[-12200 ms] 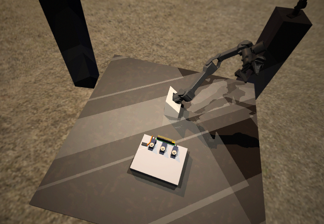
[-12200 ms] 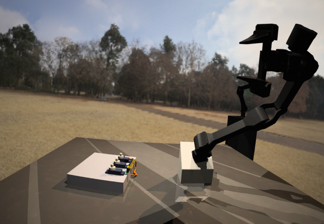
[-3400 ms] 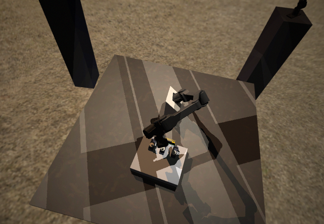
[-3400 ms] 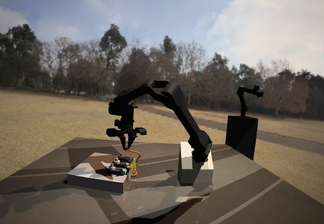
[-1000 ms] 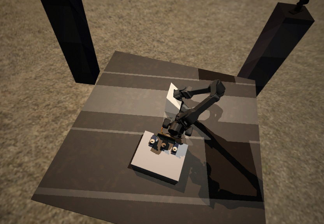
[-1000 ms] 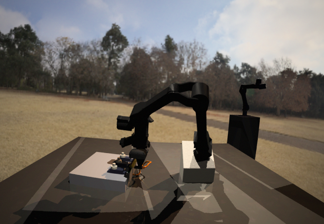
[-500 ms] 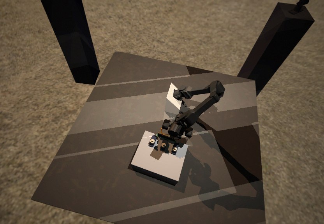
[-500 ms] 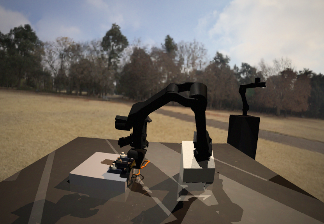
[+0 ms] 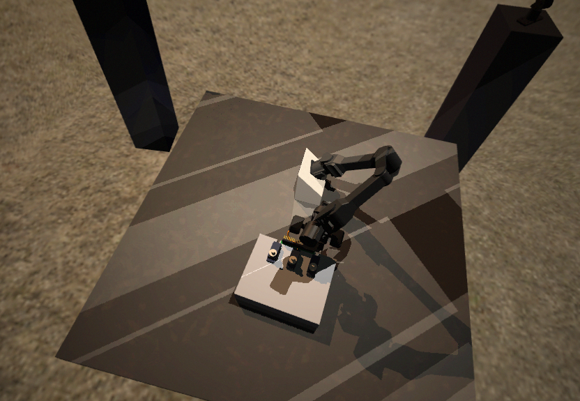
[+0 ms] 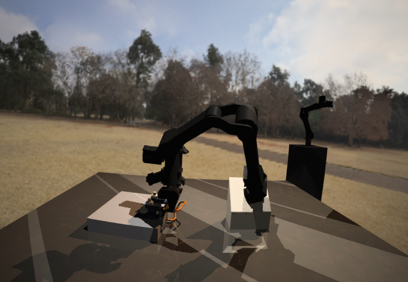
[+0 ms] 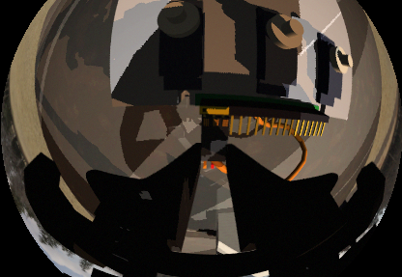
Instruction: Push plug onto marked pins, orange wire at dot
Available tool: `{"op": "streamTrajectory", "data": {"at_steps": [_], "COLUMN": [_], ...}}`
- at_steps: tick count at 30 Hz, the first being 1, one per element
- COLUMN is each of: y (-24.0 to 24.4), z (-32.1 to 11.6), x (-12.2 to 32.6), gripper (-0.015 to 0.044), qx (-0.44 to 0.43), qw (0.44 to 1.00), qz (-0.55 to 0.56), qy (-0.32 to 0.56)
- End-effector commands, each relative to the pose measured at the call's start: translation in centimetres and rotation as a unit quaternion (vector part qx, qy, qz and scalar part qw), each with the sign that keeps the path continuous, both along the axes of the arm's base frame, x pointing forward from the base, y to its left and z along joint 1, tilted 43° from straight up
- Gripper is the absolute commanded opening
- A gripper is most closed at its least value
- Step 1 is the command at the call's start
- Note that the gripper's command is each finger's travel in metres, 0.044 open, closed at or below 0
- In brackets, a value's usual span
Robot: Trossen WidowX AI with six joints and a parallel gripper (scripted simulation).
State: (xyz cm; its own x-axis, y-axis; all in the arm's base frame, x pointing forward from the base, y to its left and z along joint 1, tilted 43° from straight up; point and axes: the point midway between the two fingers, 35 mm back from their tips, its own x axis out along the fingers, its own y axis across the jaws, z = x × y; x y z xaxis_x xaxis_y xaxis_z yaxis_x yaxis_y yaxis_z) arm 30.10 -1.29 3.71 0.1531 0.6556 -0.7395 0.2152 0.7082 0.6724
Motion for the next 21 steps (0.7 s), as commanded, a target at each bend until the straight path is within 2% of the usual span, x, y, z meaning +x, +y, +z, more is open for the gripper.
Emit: {"op": "streamTrajectory", "data": {"at_steps": [1, 2, 11, 18, 19, 21], "y": [-0.1, -0.1, 0.0, -3.7, -3.8, -3.8], "z": [0.1, 0.1, 0.1, 4.2, 4.3, 4.3], "x": [0.5, 0.6, 0.2, -0.7, -0.7, -0.7], "gripper": [0.0, 0.0, 0.0236, 0.042, 0.044, 0.044], "qx": [0.0, 0.0, 0.0, -0.001, -0.001, -0.001], "qw": [1.0, 1.0, 1.0, 1.0, 1.0, 1.0], "qz": [-0.001, -0.001, -0.001, -0.001, -0.001, -0.001], "qy": [-0.003, -0.003, -0.003, -0.003, -0.003, -0.003]}}
